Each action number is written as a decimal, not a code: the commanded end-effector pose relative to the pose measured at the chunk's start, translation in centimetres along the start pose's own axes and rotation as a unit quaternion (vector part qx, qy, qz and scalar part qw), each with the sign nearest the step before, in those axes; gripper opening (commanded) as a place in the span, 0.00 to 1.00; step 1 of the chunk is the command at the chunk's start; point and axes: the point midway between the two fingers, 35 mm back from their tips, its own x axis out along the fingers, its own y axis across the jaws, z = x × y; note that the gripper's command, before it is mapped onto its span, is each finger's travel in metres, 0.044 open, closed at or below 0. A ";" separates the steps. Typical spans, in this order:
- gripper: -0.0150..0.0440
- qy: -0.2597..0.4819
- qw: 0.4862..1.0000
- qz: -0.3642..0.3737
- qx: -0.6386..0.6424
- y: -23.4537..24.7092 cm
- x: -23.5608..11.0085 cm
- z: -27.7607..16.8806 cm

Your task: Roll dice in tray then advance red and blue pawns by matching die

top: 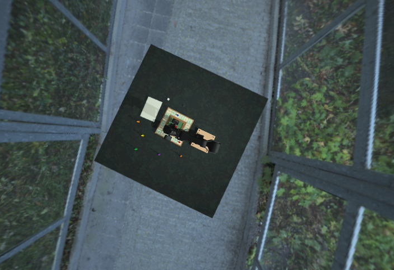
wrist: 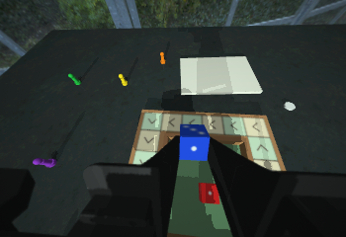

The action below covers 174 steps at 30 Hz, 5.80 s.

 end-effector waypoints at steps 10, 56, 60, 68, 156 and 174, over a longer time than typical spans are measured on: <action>0.65 0.000 1.000 0.000 0.000 0.0 -0.1 0.2; 0.59 0.402 0.882 -0.097 0.227 8.5 -6.8 -11.5; 0.59 0.402 0.882 -0.097 0.227 8.5 -6.8 -11.5; 0.59 0.402 0.882 -0.097 0.227 8.5 -5.9 -12.0; 0.25 0.401 0.882 -0.098 0.227 6.3 -8.0 -8.6; 0.25 0.401 0.882 -0.099 0.226 3.9 -4.7 -13.0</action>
